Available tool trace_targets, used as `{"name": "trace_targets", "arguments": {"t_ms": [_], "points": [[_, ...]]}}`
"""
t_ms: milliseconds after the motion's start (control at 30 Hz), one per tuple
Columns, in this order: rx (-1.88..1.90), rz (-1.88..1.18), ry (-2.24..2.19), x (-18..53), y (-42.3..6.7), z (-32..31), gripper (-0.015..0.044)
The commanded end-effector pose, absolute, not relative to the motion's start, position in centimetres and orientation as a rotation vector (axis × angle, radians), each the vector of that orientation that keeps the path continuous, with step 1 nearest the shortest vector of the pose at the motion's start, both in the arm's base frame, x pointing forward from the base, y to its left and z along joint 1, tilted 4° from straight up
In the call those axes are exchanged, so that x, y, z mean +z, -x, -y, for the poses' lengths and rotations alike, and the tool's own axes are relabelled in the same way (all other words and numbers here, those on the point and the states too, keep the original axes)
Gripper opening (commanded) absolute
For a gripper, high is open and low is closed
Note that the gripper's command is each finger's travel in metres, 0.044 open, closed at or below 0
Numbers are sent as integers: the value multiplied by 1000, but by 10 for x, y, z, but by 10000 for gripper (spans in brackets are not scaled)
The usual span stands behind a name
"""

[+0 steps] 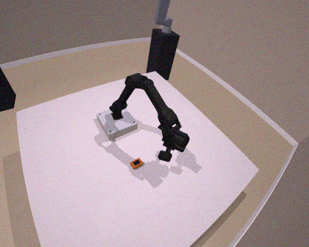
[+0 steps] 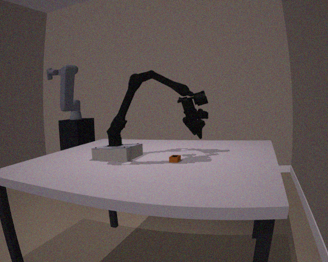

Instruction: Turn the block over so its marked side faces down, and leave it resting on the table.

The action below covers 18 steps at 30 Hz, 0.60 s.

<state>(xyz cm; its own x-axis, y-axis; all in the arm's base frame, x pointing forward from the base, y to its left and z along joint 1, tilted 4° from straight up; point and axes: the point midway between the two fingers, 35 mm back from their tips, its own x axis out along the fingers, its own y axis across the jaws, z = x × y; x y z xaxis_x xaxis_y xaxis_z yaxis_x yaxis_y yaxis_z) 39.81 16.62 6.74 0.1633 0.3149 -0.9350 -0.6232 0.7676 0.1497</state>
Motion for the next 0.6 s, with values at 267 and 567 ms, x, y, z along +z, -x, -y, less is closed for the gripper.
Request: {"name": "trace_targets", "arguments": {"t_ms": [267, 567], "points": [[137, -1588, 72, 56, -356, 8, 440], [137, -1589, 72, 45, -355, 8, 440]]}}
